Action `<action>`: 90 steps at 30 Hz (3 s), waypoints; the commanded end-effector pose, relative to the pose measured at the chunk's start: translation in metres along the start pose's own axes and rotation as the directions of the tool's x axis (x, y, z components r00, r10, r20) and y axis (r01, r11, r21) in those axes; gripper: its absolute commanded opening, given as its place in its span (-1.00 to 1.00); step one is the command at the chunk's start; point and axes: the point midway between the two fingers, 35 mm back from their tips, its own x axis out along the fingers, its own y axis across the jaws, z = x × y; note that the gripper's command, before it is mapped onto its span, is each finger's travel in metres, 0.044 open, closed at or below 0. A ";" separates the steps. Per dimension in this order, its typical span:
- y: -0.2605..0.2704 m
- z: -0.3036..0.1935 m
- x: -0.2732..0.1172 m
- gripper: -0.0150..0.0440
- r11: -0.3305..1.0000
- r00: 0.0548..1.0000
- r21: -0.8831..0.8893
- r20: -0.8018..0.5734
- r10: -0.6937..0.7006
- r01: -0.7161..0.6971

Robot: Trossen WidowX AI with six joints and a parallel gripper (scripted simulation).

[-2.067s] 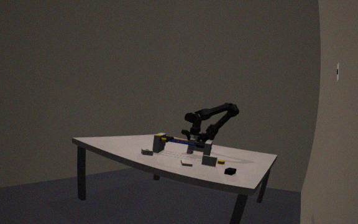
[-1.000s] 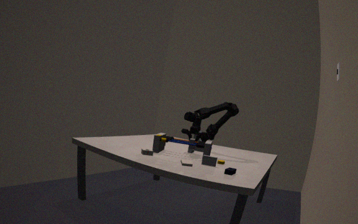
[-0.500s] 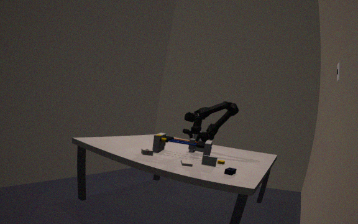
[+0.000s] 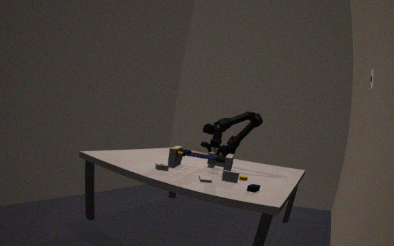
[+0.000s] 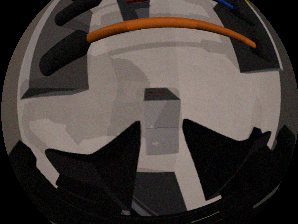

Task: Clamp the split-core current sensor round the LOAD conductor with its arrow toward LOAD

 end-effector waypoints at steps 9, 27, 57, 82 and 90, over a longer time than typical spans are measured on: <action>-0.002 -0.001 -0.040 0.49 1.000 1.000 0.004 -0.004 -0.005 0.005; 0.000 0.012 -0.056 0.59 0.547 0.986 -0.824 -0.168 0.007 -0.144; -0.001 0.016 -0.029 0.59 0.002 0.966 -0.966 -0.260 0.000 -0.260; 0.001 0.005 0.005 0.59 0.001 0.966 -0.966 -0.260 0.003 -0.260; -0.001 0.009 0.001 0.44 -0.007 0.967 -0.967 -0.256 -0.006 -0.256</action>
